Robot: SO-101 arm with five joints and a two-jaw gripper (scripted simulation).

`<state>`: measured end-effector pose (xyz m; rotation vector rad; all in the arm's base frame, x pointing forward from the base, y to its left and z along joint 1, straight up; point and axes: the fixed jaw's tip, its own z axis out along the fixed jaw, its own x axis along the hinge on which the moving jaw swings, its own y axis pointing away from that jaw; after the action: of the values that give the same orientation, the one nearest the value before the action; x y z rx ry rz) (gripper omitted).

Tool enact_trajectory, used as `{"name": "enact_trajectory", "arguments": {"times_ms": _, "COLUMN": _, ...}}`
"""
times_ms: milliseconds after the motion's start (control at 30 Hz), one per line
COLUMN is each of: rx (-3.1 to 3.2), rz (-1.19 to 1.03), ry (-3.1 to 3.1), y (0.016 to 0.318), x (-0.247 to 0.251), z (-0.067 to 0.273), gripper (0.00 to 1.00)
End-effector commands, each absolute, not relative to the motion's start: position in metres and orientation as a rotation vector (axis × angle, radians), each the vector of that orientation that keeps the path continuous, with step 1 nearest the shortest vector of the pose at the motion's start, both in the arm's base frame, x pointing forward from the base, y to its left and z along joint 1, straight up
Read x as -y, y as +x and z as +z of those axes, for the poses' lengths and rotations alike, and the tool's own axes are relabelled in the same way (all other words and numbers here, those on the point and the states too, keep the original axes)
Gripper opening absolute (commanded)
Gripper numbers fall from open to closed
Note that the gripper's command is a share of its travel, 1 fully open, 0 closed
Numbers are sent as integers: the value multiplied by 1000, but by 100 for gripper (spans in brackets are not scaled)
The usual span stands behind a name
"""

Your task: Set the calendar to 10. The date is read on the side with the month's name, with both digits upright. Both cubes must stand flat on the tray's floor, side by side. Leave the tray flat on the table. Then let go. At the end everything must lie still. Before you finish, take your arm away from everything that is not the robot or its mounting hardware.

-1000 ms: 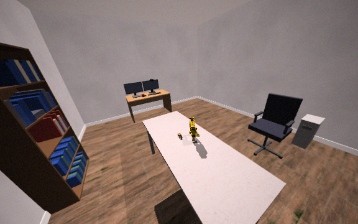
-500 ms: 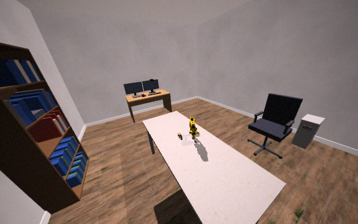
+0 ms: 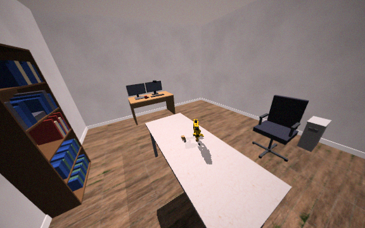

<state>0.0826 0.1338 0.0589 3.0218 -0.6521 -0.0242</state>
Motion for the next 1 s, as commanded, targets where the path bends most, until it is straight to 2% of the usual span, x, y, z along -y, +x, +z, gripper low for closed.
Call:
{"name": "enact_trajectory", "arguments": {"times_ms": 0, "rx": 659, "rz": 9, "ry": 3088, "y": 87, "x": -140, "z": 69, "gripper": 0}}
{"name": "enact_trajectory", "arguments": {"times_ms": 433, "rx": 717, "rz": 9, "ry": 3075, "y": 93, "x": -137, "z": 69, "gripper": 0}}
{"name": "enact_trajectory", "arguments": {"times_ms": 700, "rx": 882, "rz": 11, "ry": 3031, "y": 107, "x": -126, "z": 69, "gripper": 0}}
{"name": "enact_trajectory", "arguments": {"times_ms": 967, "rx": 1270, "rz": 14, "ry": 2889, "y": 135, "x": -94, "z": 69, "gripper": 0}}
